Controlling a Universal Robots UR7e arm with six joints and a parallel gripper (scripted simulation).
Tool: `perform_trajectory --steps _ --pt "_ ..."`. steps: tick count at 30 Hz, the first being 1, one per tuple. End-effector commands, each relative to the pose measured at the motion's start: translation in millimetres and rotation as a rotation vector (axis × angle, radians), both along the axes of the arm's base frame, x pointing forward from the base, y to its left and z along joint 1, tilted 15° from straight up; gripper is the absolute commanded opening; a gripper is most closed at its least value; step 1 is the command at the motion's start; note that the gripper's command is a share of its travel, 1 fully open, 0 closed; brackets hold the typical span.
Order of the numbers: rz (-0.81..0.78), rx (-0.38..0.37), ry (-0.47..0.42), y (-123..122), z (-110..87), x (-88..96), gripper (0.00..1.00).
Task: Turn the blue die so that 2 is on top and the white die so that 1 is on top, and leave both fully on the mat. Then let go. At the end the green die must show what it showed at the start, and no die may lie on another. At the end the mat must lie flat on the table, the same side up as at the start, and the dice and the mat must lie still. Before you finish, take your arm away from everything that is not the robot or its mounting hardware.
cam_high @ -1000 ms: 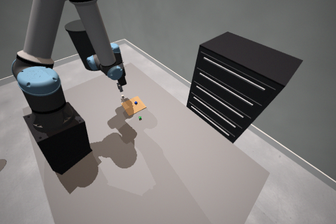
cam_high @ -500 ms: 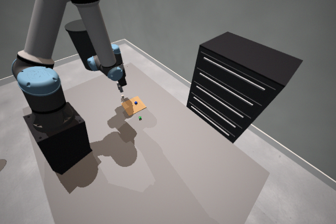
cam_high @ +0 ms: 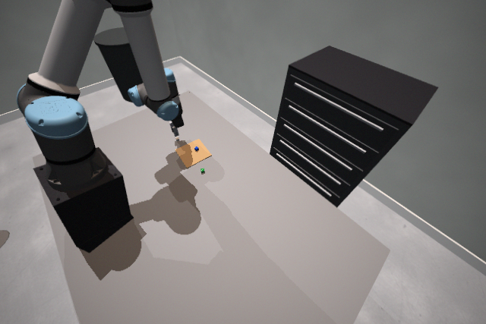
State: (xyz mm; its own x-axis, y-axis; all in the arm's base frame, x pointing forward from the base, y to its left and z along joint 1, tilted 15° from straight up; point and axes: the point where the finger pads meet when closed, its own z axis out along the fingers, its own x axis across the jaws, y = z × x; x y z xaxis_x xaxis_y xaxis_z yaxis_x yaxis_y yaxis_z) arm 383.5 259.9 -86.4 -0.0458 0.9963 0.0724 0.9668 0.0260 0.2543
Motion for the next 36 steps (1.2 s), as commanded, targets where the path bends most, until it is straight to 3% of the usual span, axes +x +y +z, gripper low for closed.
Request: perform_trajectory --steps 1,14,36 --pt "0.000 0.001 -0.002 1 -5.7 1.9 0.64" --pt "0.000 0.001 -0.002 2 -22.1 6.0 0.64" --pt "0.000 0.001 -0.002 3 -26.5 7.1 0.64"
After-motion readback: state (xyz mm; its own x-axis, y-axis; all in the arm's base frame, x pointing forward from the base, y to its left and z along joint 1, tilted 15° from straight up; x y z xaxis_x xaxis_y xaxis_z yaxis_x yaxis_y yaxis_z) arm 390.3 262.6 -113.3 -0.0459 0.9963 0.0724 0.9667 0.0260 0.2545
